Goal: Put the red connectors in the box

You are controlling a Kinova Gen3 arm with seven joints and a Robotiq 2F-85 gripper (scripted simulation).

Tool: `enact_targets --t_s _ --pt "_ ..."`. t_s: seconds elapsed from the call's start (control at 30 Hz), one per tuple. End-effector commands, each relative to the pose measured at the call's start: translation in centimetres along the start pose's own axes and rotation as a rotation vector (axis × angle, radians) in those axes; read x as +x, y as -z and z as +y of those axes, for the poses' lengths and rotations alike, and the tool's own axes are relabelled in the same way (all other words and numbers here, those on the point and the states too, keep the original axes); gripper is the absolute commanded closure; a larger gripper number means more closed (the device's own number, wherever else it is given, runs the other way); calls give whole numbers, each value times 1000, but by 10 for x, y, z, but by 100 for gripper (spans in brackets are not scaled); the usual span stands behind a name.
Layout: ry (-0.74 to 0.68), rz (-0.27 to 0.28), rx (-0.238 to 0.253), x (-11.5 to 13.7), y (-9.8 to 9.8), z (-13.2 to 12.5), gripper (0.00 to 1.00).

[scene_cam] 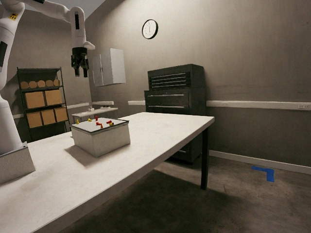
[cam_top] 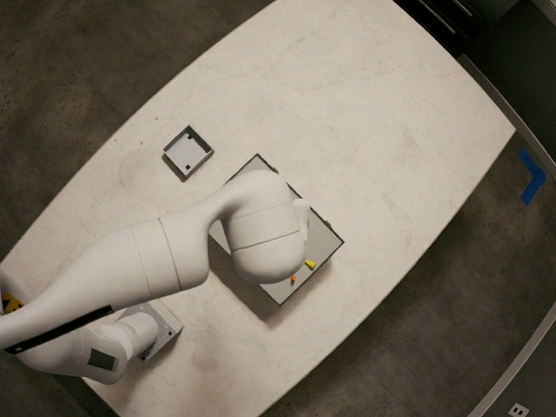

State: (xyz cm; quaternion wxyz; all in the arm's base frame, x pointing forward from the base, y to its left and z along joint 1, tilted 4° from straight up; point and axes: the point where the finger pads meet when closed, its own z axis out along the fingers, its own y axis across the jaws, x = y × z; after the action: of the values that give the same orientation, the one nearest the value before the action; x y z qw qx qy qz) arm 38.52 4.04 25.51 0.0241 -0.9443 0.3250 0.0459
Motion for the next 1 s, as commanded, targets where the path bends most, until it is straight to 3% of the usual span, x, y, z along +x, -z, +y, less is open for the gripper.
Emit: enact_targets --t_s 0.0,0.27,0.47,0.97 --pt "-98 -1 -32 7 -16 -1 0" --pt "-449 16 -30 25 -42 -12 0" --pt "-622 30 -26 36 -55 -16 0" --pt "-711 39 -23 41 -62 -17 0"
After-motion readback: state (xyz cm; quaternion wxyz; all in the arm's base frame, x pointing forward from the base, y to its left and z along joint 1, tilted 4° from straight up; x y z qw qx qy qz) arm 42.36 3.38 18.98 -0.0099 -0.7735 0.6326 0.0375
